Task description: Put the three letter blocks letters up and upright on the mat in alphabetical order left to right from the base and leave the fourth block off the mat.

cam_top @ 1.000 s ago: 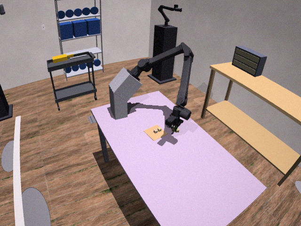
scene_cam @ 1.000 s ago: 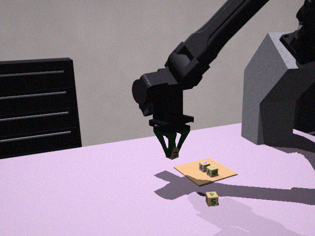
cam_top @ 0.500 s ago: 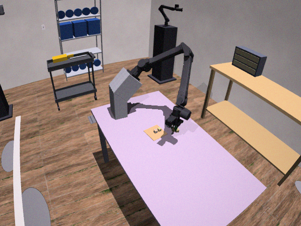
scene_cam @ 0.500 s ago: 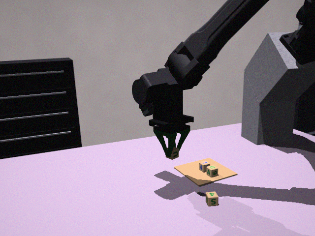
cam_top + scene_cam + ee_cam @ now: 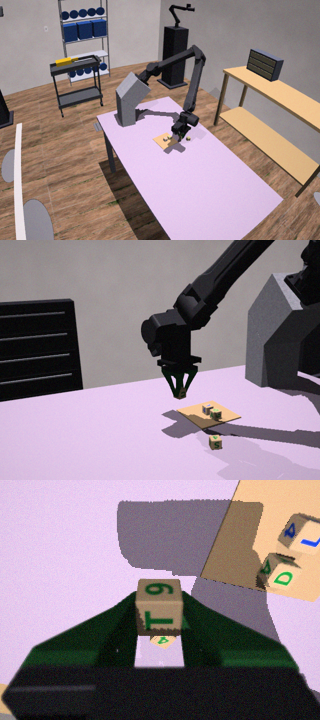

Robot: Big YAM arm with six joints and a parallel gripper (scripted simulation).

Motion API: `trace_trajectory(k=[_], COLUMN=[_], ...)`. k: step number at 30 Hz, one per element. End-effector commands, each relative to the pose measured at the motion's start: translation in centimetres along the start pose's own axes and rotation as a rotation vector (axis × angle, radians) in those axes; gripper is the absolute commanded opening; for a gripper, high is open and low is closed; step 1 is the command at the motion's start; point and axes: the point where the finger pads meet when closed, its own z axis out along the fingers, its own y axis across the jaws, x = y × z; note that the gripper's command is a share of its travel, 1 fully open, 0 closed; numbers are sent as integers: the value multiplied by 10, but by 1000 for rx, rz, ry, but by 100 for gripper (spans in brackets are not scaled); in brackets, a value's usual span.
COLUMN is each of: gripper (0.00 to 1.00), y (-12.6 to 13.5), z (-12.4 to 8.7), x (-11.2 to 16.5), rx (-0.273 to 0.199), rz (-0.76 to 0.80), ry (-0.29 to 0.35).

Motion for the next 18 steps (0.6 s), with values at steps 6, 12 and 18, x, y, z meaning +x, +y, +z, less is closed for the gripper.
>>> trace_trajectory(k=[6, 12, 18], gripper=[21, 21, 21], y=[-111, -139, -128], z=[-8, -8, -9], x=[-55, -56, -45], rx=[2, 3, -7], rz=[245, 287, 248], ry=[-15, -12, -10])
